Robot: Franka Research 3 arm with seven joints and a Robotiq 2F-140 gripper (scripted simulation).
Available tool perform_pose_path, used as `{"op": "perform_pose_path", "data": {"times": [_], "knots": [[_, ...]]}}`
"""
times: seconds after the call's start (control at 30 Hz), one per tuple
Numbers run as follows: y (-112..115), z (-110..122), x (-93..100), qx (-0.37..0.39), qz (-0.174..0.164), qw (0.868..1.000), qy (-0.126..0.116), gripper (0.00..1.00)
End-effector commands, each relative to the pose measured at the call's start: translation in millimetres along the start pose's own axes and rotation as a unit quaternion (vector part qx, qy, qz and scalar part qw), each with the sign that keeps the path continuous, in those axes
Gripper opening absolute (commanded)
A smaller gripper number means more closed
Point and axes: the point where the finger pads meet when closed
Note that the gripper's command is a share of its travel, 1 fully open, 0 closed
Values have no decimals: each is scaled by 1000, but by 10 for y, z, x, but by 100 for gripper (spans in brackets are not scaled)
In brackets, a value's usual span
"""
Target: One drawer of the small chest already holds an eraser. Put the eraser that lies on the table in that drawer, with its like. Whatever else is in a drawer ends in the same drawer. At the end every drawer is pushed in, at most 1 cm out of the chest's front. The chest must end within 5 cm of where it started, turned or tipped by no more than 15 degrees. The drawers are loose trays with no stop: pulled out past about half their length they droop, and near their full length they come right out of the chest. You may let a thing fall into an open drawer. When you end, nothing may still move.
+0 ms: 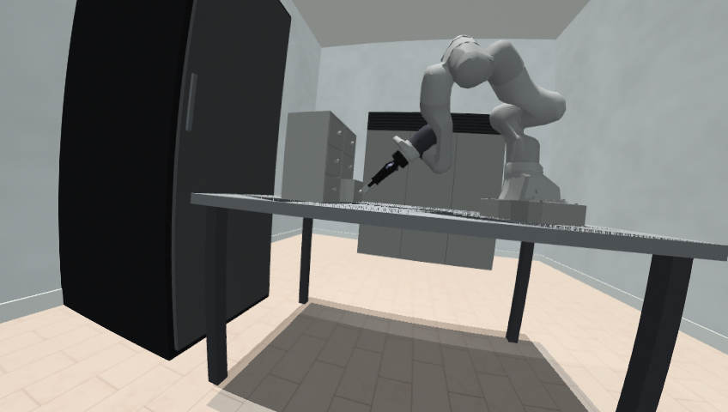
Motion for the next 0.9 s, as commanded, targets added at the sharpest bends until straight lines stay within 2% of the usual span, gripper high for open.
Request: {"op": "perform_pose_path", "data": {"times": [0.0,0.87], "knots": [[-8,14,-57,-6,-5,1000,1,0],[-264,73,-325,-6,-5,1000,1,0]]}}
Point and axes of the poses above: the point where the finger pads meet when closed, its own x axis back along the fingers, its own z axis across the jaws, y = z × x, and after that the axes turned 12 degrees about x, right-handed
